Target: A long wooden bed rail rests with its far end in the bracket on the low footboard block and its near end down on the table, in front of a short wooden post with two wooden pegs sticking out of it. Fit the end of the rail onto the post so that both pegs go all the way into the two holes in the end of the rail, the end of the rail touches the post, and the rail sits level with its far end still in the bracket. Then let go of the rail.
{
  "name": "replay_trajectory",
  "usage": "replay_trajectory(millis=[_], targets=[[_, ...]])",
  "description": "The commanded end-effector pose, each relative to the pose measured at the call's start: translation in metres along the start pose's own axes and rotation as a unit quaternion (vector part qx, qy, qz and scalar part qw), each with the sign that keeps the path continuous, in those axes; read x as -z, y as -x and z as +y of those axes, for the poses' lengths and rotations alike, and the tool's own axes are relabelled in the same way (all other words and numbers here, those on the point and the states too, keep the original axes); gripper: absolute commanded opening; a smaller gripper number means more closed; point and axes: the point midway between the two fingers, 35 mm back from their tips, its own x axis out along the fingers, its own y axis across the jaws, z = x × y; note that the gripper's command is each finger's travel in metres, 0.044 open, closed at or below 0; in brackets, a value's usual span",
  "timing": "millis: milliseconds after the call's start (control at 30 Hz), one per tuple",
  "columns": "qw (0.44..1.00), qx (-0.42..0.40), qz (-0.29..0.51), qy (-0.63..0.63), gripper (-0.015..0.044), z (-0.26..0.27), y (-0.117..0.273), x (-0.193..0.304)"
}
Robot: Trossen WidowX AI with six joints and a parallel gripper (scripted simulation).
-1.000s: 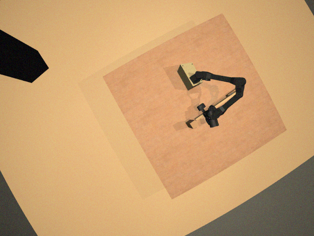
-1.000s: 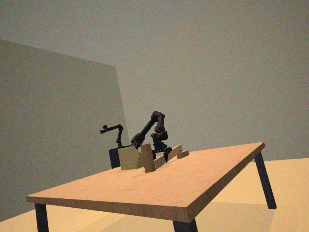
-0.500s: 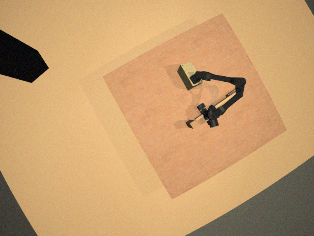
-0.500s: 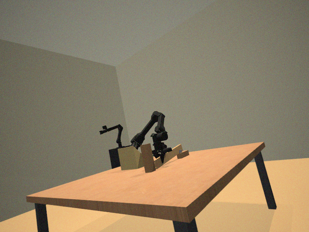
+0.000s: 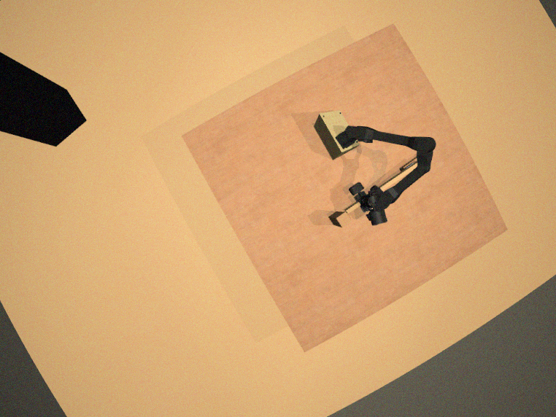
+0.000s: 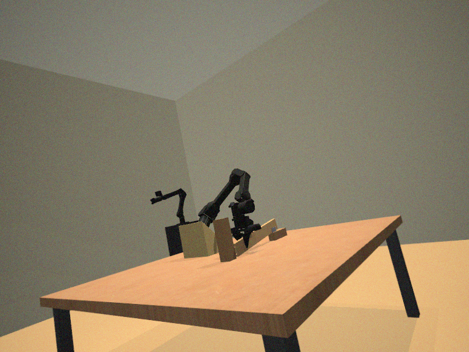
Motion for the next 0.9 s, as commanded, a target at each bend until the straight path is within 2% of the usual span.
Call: replay_trajectory(millis=[0,867], targets=[[1.0,0.0,-0.002,-0.001,0.0,0.0,-0.001,-0.001],[1.0,0.0,-0.002,0.0,0.0,-0.001,0.013,0.0]])
